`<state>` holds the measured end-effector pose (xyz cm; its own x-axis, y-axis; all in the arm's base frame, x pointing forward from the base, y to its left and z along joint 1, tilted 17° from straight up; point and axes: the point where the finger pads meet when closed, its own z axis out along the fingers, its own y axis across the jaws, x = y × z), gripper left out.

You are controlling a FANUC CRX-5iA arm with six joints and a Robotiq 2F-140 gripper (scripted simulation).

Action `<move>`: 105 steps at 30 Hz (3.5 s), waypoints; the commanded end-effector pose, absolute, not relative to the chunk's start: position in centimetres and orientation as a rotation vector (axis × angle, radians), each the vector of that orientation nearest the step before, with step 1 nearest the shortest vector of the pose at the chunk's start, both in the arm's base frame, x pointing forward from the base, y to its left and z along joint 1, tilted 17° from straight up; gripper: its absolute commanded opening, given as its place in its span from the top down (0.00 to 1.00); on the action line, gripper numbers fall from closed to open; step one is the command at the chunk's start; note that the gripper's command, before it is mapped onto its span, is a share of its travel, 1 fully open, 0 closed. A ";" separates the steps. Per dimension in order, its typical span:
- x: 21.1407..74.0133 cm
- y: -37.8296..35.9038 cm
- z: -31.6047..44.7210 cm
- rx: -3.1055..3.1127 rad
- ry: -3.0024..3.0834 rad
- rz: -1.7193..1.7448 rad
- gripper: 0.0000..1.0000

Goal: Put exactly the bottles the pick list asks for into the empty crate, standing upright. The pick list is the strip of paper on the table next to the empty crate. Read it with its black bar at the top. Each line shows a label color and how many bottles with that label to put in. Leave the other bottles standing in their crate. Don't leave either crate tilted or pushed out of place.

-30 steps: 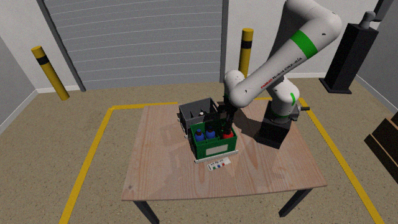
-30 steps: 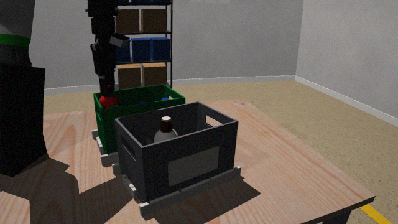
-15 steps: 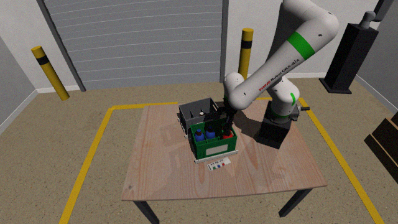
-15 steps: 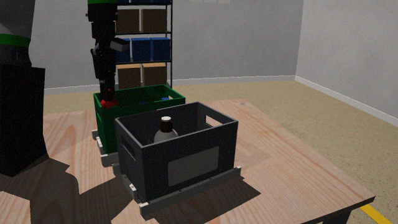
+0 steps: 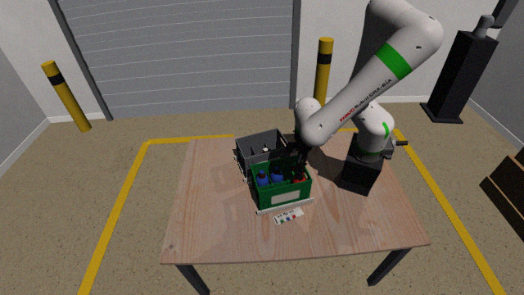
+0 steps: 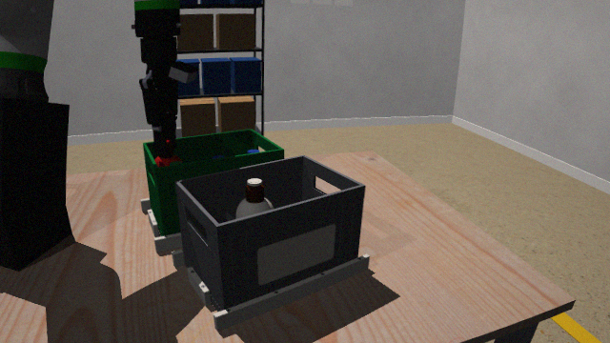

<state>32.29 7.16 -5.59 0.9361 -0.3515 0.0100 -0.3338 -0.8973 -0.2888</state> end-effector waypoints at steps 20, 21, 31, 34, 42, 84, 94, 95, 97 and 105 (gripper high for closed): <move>32.4 7.4 -6.4 -2.808 0.507 -0.091 0.90; 32.5 7.4 -6.4 -2.808 0.507 -0.091 0.90; 32.5 7.5 -6.9 -2.808 0.507 -0.091 0.90; 32.5 7.6 -7.0 -2.808 0.507 -0.091 0.90; 32.6 7.6 -7.3 -2.808 0.507 -0.091 0.90; 32.6 7.8 -8.0 -2.808 0.507 -0.091 0.56; 32.6 7.6 -7.3 -2.808 0.507 -0.091 0.56; 32.5 7.6 -7.0 -2.808 0.507 -0.091 0.56; 32.5 7.4 -6.5 -2.808 0.507 -0.091 0.56; 32.3 7.0 -5.0 -2.808 0.507 -0.091 0.56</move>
